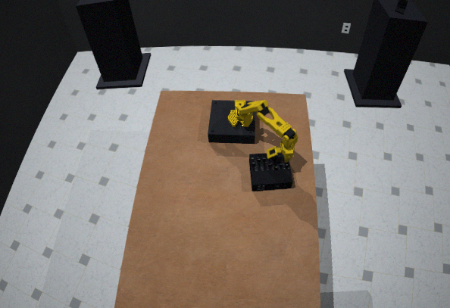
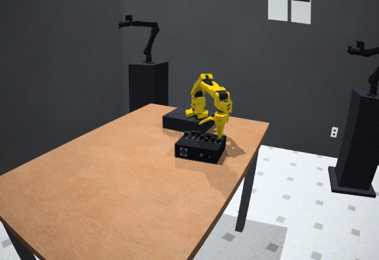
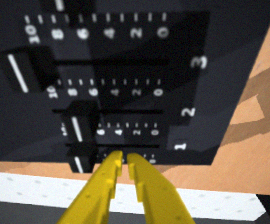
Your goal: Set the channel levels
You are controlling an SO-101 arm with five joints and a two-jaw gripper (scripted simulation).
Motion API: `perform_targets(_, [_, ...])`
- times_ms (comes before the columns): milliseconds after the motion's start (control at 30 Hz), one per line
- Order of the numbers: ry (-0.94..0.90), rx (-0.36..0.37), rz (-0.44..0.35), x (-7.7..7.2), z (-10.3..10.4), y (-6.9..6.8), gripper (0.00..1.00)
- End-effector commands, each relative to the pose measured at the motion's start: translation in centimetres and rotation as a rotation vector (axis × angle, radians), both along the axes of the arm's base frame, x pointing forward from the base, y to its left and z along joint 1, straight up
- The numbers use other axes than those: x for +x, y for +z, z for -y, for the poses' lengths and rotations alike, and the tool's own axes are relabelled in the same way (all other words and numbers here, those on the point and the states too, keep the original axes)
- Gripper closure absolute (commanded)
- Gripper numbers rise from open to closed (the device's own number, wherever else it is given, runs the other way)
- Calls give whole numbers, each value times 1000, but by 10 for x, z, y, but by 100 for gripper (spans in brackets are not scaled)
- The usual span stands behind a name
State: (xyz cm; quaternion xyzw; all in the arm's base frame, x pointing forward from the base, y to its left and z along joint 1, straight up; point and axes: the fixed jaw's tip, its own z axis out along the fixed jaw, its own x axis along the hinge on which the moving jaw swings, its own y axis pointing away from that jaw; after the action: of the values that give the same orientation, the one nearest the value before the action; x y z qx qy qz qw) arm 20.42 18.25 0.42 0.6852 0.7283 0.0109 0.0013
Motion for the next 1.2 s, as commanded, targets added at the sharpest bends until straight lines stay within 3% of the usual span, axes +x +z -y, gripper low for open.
perform_targets(0, [2,-13,-16,-4,0,-3,100])
perform_targets(400, [2,-13,-16,-3,0,-2,100])
perform_targets(1167, [2,-13,-16,-4,0,13,100])
